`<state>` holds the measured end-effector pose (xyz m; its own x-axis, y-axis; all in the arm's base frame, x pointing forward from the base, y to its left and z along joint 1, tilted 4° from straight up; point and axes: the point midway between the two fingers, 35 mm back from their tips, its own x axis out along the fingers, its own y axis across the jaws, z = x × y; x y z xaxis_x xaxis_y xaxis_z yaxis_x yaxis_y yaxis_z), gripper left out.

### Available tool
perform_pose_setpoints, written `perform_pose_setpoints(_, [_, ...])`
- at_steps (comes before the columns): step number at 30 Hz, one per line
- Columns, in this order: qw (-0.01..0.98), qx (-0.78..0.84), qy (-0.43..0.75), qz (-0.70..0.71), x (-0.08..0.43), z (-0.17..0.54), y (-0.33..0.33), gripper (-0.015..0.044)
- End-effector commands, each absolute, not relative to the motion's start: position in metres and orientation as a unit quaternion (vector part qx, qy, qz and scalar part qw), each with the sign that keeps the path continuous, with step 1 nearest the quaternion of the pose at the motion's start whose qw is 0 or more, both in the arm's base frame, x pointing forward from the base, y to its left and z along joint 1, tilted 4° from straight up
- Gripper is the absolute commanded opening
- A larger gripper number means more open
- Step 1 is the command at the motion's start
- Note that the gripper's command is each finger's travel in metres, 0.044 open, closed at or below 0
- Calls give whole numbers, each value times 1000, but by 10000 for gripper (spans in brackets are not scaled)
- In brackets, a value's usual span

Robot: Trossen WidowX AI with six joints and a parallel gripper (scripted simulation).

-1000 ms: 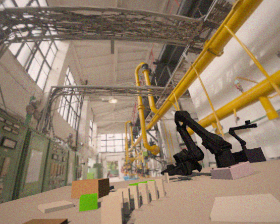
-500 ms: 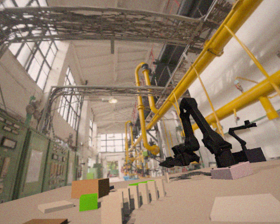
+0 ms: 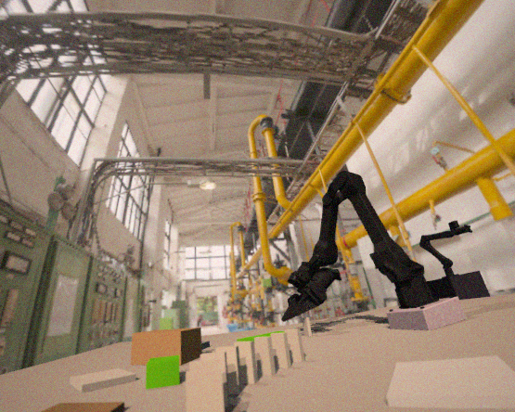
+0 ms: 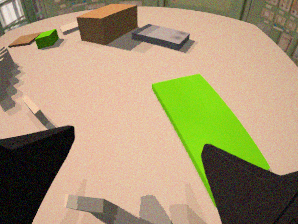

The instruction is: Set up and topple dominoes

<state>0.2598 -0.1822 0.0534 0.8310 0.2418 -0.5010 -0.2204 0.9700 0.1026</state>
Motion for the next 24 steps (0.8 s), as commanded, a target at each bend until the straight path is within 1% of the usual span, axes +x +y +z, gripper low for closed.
perform_pose_setpoints(1, [809, -76, 575, 92, 260, 93, -166, 440])
perform_pose_setpoints(4, [774, -93, 619, 93, 249, 104, -159, 440])
perform_pose_setpoints(11, [731, -116, 665, 96, 234, 118, -151, 440])
perform_pose_setpoints(24, [730, -117, 666, 96, 234, 118, -151, 440])
